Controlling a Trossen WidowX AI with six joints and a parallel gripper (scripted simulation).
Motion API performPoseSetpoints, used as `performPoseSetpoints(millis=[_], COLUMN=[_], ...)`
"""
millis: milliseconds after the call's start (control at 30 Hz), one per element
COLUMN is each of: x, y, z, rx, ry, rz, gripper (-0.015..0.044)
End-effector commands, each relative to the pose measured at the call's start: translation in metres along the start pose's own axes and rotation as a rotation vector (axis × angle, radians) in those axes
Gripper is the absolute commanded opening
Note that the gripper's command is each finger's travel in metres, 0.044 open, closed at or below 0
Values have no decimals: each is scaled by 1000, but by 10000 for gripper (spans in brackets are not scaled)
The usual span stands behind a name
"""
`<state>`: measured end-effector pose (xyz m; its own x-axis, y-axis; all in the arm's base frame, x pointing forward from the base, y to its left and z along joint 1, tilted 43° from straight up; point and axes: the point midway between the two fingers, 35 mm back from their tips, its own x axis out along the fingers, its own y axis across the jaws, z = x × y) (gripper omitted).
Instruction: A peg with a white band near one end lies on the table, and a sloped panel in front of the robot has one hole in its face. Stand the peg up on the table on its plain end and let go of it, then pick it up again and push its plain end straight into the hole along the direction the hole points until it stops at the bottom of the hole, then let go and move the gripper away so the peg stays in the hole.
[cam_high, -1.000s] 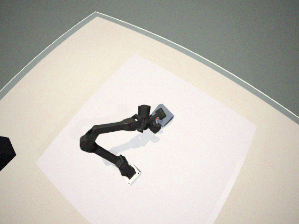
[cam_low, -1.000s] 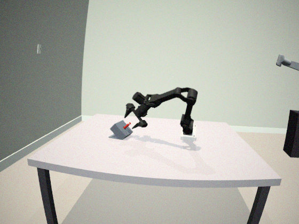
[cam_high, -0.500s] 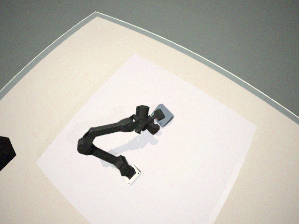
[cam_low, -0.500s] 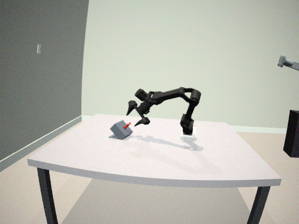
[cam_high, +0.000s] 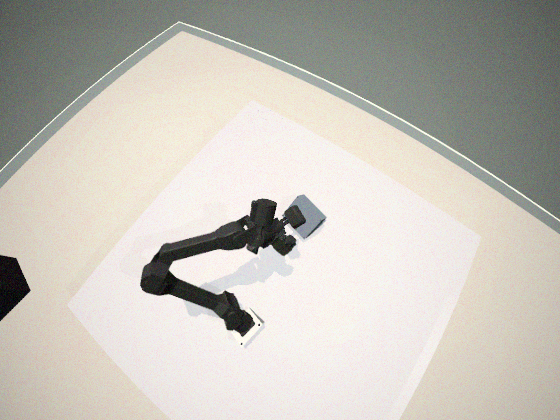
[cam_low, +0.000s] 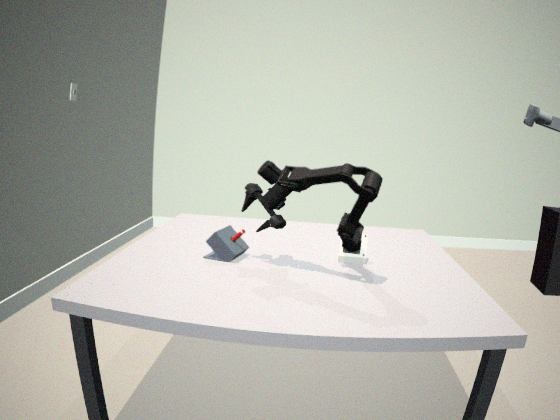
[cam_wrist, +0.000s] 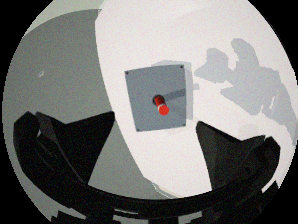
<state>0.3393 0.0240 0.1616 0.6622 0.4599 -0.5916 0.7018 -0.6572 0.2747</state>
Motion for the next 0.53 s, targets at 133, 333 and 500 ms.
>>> performPoseSetpoints(millis=[133,333,500], x=[-13,-21,-28], y=[0,0,0], z=[0,1,1], rx=[-4,-3,-3], ry=[4,4,4], rz=[2,2,2], gripper=[440,440,440])
